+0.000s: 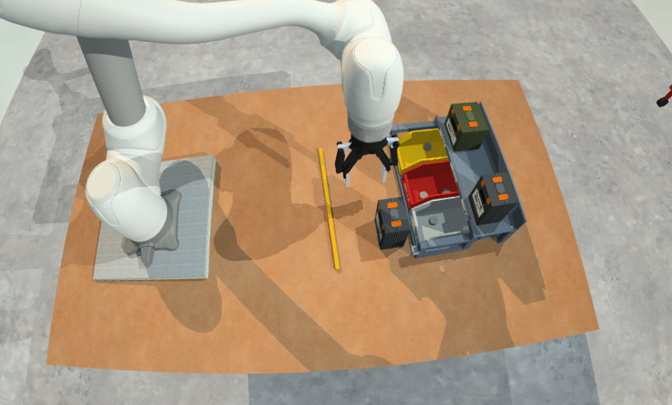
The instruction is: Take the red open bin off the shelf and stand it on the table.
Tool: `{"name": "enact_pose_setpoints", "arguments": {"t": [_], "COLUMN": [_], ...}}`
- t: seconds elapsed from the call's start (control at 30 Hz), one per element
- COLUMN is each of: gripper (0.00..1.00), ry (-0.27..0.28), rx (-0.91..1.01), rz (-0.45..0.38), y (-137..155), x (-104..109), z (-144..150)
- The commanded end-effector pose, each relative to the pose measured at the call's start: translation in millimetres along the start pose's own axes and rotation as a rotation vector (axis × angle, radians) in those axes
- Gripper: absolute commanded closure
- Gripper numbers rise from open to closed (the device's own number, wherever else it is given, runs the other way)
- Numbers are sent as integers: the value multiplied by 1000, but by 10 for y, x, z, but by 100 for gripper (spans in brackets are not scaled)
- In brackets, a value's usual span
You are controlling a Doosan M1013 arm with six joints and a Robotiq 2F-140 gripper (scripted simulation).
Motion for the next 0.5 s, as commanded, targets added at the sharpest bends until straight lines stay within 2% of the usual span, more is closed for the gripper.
{"name": "enact_pose_setpoints", "arguments": {"t": [0.0,0.1,0.27,0.47], "gripper": [43,43,43,43], "ry": [-1,-1,-1,-1], "rx": [0,0,0,0], "rz": [0,0,0,0], "y": [-3,-3,-81,-81], "x": [-7,-7,-12,-12], "z": [7,7,500,500]}}
Point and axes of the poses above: the point where the finger pads meet when closed, its own x axis back along the fingers, its own z axis across the jaws, y = z × x, the point moved 6 cm from there along x, back along the fingers, and after that the axes turned 9 degrees about -x, right-handed, at the moved point
